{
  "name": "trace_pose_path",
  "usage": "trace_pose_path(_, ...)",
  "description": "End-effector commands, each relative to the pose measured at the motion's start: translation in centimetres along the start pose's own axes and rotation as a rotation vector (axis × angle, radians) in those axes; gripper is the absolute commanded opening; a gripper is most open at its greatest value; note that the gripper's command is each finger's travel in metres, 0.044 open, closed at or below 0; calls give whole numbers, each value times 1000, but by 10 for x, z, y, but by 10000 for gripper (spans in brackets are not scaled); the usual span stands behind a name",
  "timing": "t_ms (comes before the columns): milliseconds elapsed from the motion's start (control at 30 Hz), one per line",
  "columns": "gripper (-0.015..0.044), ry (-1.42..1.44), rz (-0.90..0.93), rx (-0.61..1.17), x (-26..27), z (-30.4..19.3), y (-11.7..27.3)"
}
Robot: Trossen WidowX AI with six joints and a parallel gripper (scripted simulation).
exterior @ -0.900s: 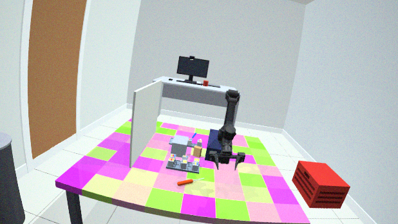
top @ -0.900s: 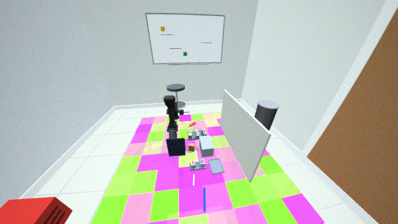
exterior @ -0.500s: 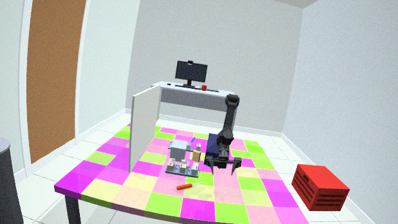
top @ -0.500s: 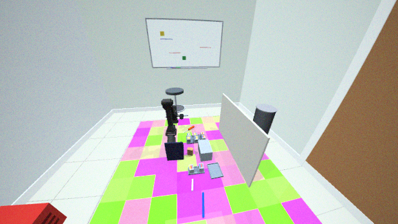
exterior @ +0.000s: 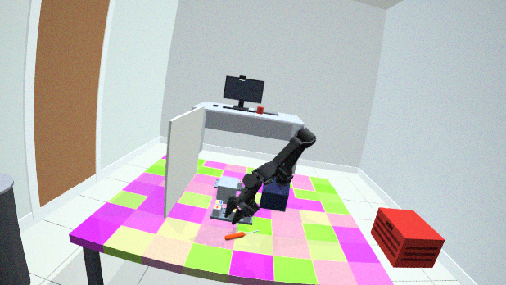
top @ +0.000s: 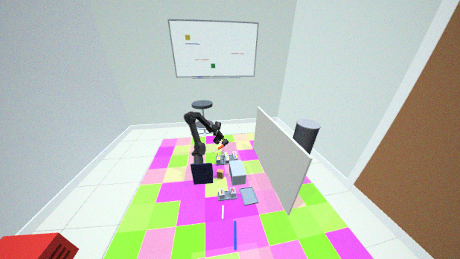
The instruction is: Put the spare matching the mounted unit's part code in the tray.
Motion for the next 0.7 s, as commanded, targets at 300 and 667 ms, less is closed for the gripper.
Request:
trace_pose_path(300, 440, -1102, 570, 105, 169, -89, 15)
trace_pose_path(667, 440, -2335, 909, 358, 306, -111, 101)
Point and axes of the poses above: the point midway between the two fingers, 35 mm back from their tips, its own y axis back along the fingers, its own x axis across the jaws, z = x × y, the point moved 5 cm from there along y, back along the fingers, and after that the axes turned 3 degrees about y, right-handed, at the moved point
